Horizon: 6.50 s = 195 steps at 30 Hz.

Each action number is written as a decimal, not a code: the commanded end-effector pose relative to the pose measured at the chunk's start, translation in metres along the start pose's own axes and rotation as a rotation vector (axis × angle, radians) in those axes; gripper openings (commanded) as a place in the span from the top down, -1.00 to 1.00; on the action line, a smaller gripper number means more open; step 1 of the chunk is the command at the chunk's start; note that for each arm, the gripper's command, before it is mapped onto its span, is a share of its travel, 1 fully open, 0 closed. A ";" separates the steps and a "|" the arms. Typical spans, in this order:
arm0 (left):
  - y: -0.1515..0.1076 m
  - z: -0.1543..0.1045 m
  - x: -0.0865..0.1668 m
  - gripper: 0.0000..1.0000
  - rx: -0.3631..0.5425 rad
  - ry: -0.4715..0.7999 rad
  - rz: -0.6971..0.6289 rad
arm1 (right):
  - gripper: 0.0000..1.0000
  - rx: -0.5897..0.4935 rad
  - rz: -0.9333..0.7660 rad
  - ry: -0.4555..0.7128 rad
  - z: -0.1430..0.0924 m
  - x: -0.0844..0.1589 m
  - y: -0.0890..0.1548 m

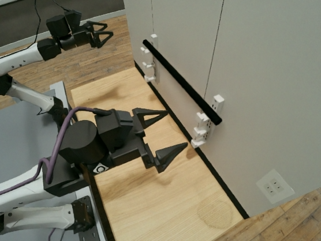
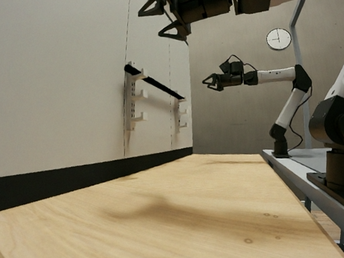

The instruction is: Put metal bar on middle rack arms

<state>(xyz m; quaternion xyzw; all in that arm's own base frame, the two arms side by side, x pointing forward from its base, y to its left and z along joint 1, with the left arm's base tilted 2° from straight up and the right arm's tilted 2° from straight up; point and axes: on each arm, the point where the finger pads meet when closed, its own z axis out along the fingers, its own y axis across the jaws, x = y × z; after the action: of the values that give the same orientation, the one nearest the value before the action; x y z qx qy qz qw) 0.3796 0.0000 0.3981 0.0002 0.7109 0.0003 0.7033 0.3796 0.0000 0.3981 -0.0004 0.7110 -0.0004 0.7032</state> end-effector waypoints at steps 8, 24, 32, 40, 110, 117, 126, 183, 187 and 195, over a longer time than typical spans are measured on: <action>-0.012 0.004 0.006 -1.00 0.000 0.001 0.111 | -1.00 -0.004 -0.108 -0.002 0.004 0.006 0.008; -0.031 0.010 0.014 -1.00 -0.001 0.003 0.290 | -1.00 -0.011 -0.283 -0.005 0.011 0.014 0.020; -0.041 0.014 0.019 -1.00 -0.001 0.004 0.382 | -1.00 -0.014 -0.373 -0.007 0.014 0.018 0.026; -0.050 0.017 0.023 -1.00 -0.002 0.005 0.477 | -1.00 -0.018 -0.467 -0.008 0.018 0.023 0.033; -0.134 0.045 0.061 -1.00 -0.005 0.014 1.330 | -1.00 -0.050 -1.300 -0.023 0.047 0.061 0.087; -0.142 0.047 0.065 -1.00 -0.005 0.014 1.409 | -1.00 -0.053 -1.377 -0.024 0.050 0.065 0.093; -0.153 0.051 0.070 -1.00 -0.005 0.015 1.508 | -1.00 -0.057 -1.474 -0.026 0.054 0.069 0.100; -0.169 0.056 0.060 -1.00 -0.029 -0.014 1.582 | -1.00 -0.077 -1.571 -0.004 0.061 0.091 0.108; -0.169 0.057 0.059 -1.00 -0.029 -0.014 1.582 | -1.00 -0.077 -1.571 -0.003 0.062 0.091 0.108; -0.169 0.069 0.060 -1.00 -0.030 -0.016 1.581 | -1.00 -0.079 -1.572 -0.002 0.073 0.091 0.109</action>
<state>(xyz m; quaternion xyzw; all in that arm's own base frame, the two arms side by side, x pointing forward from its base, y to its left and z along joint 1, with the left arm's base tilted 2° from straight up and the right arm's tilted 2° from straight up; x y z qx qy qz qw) 0.4404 -0.1670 0.3211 0.5097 0.5019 0.5048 0.4832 0.4436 0.1078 0.3108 -0.5254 0.5003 -0.4719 0.5010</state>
